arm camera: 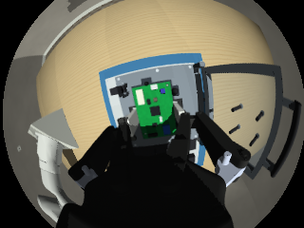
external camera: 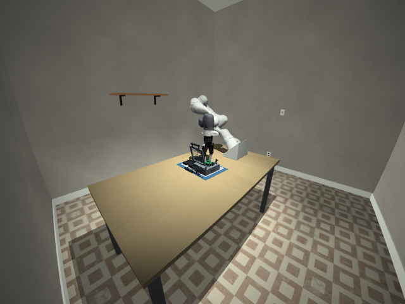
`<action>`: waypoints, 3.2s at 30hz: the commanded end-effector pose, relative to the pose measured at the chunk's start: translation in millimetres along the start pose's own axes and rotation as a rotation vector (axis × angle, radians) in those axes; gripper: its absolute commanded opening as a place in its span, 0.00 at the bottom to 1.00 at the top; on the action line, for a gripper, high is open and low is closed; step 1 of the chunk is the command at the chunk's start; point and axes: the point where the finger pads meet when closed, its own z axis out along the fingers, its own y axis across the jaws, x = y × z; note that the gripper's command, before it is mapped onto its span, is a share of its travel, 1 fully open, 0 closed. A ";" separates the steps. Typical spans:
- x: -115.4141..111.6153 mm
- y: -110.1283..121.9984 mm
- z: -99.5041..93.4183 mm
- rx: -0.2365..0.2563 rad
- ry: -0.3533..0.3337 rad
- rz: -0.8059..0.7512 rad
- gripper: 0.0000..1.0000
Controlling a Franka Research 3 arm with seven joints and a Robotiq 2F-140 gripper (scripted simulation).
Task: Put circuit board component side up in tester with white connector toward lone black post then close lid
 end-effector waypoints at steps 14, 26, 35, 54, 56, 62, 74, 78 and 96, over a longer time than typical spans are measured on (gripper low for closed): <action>-0.5 0.5 2.2 0.002 -0.001 0.005 0.46; -0.5 0.6 2.2 0.002 -0.001 0.005 0.46; -0.5 0.9 2.6 0.002 -0.001 0.005 0.46; -0.5 1.1 3.0 0.002 -0.001 0.005 0.46; -0.5 1.2 3.0 0.002 -0.001 0.005 0.46; -0.5 1.2 3.0 0.002 -0.001 0.005 0.46; -0.5 1.2 3.5 0.002 -0.001 0.005 0.46; -0.5 1.2 4.0 0.002 -0.001 0.005 0.46; -0.5 1.1 6.5 0.002 -0.001 0.005 0.58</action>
